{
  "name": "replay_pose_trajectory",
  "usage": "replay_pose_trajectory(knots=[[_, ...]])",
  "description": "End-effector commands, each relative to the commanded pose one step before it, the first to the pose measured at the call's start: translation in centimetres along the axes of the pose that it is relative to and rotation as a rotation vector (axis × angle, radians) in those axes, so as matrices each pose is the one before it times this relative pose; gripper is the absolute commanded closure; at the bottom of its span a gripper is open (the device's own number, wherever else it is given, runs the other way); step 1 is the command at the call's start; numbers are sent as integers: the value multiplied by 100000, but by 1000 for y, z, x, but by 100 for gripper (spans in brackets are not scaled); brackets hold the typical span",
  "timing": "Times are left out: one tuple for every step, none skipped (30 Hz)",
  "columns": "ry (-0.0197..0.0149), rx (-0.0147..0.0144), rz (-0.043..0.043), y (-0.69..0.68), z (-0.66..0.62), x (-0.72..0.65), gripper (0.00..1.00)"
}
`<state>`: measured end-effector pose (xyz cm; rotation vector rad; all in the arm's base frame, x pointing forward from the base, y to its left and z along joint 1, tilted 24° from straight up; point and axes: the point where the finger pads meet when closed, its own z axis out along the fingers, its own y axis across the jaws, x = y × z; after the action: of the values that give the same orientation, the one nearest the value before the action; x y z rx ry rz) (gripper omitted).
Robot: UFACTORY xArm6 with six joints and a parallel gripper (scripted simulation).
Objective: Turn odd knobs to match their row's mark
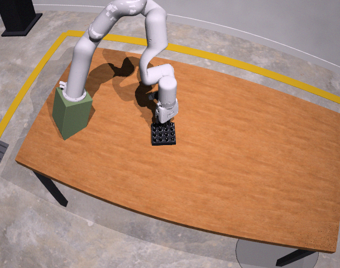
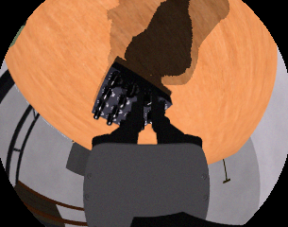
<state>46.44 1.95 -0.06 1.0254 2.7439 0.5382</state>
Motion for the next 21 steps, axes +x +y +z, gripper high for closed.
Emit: replay_pose_trajectory(knots=[[-1101, -2173, -11640, 71, -79, -99, 92], [0, 0, -2703, 0, 0, 0, 92], [0, 0, -2702, 0, 0, 0, 92], [0, 0, -2698, 0, 0, 0, 92], [0, 0, -2691, 0, 0, 0, 92], [0, 0, -2029, 0, 0, 0, 92], [0, 0, -2068, 0, 0, 0, 92], [0, 0, -2171, 0, 0, 0, 92], [0, 0, -2209, 0, 0, 0, 92], [0, 0, -2215, 0, 0, 0, 92], [0, 0, -2210, 0, 0, 0, 92], [0, 0, -2206, 0, 0, 0, 92], [0, 0, -2203, 0, 0, 0, 92], [0, 0, -2202, 0, 0, 0, 92], [0, 0, -2200, 0, 0, 0, 92], [0, 0, 0, 0, 0, 0, 92], [0, 0, 0, 0, 0, 0, 92], [0, 0, -2473, 0, 0, 0, 92], [0, 0, -2434, 0, 0, 0, 92], [0, 0, -2392, 0, 0, 0, 92], [0, 0, -2348, 0, 0, 0, 92]])
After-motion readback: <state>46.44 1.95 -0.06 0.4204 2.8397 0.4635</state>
